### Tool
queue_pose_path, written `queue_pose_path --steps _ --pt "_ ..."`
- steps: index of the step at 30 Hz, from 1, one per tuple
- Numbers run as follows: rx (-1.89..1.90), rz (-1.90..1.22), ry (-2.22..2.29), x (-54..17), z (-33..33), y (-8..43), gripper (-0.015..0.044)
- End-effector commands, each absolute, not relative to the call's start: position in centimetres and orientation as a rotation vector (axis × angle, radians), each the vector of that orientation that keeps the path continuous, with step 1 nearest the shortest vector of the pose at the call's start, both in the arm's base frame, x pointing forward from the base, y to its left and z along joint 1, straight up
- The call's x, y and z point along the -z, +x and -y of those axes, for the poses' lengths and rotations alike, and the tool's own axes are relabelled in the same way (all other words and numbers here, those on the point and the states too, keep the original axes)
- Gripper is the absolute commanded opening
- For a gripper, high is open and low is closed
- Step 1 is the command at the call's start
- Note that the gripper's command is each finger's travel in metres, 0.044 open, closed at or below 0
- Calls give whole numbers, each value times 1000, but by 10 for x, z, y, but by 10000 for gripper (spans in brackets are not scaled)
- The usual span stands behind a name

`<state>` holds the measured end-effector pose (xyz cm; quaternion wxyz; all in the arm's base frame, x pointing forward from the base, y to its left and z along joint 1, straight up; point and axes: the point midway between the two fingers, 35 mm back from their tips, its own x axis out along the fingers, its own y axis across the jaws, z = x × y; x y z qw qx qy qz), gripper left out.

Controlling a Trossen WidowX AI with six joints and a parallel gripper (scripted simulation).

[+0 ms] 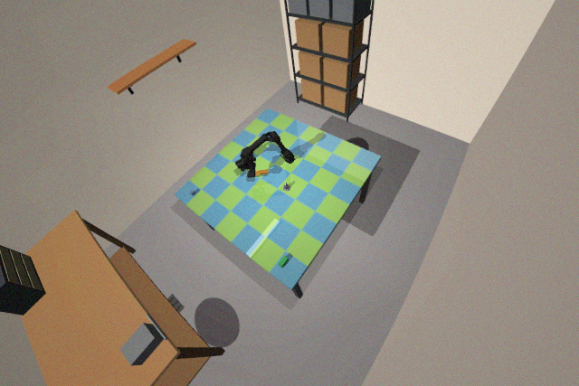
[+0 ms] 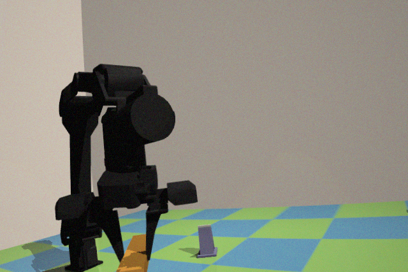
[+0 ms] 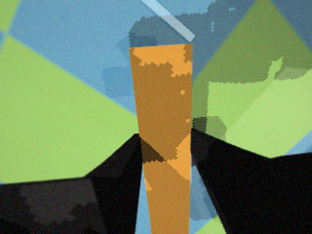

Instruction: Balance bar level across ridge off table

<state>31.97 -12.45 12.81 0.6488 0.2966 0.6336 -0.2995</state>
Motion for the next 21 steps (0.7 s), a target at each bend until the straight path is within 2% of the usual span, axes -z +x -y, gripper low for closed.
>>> queue_pose_path --steps 1,11,21 --pt "674 -1434 675 -141 124 320 0" --pt "673 -1435 676 -162 122 316 0" --pt "693 -1428 701 -163 85 322 0"
